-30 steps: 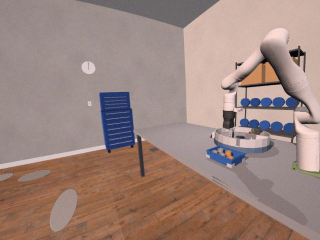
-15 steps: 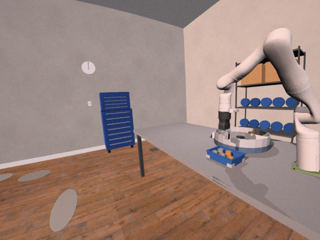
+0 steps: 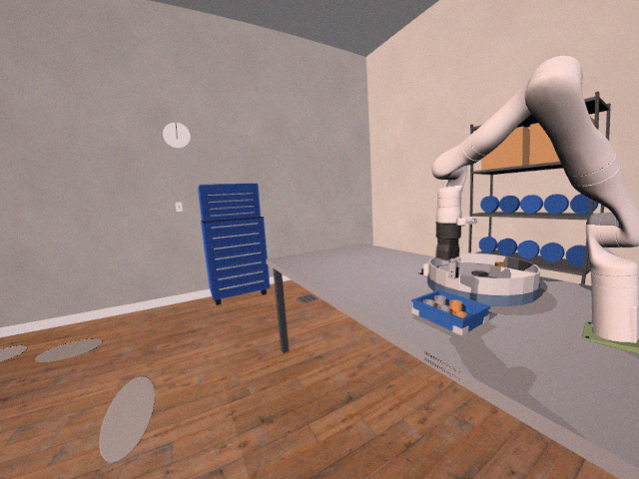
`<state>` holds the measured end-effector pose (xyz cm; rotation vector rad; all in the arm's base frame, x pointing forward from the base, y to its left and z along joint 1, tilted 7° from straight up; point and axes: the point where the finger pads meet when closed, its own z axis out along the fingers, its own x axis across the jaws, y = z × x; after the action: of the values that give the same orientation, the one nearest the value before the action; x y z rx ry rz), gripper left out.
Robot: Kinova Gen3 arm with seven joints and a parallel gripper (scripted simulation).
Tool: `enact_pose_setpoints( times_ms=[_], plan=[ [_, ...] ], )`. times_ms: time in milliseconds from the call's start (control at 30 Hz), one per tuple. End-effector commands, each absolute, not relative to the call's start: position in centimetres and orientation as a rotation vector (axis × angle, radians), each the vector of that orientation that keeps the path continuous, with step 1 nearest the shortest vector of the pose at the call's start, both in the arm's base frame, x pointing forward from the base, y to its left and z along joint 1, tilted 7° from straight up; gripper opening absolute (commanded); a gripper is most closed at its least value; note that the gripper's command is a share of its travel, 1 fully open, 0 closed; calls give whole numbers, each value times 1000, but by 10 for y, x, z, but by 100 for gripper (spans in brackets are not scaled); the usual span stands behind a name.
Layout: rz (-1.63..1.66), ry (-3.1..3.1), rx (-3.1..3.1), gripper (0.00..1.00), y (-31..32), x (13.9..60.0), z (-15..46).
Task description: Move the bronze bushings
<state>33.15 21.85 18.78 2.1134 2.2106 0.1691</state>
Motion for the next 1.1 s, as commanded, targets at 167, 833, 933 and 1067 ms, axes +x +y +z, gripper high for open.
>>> enact_pose_setpoints(
  times_ms=[167, 833, 933, 1067],
  plan=[
    [167, 2213, 2119, 36, 222, 330, 187],
    [165, 2213, 2122, 36, 221, 326, 186],
    [166, 2212, 2122, 36, 221, 327, 186],
    [166, 2211, 2122, 36, 221, 327, 186]
  ],
)
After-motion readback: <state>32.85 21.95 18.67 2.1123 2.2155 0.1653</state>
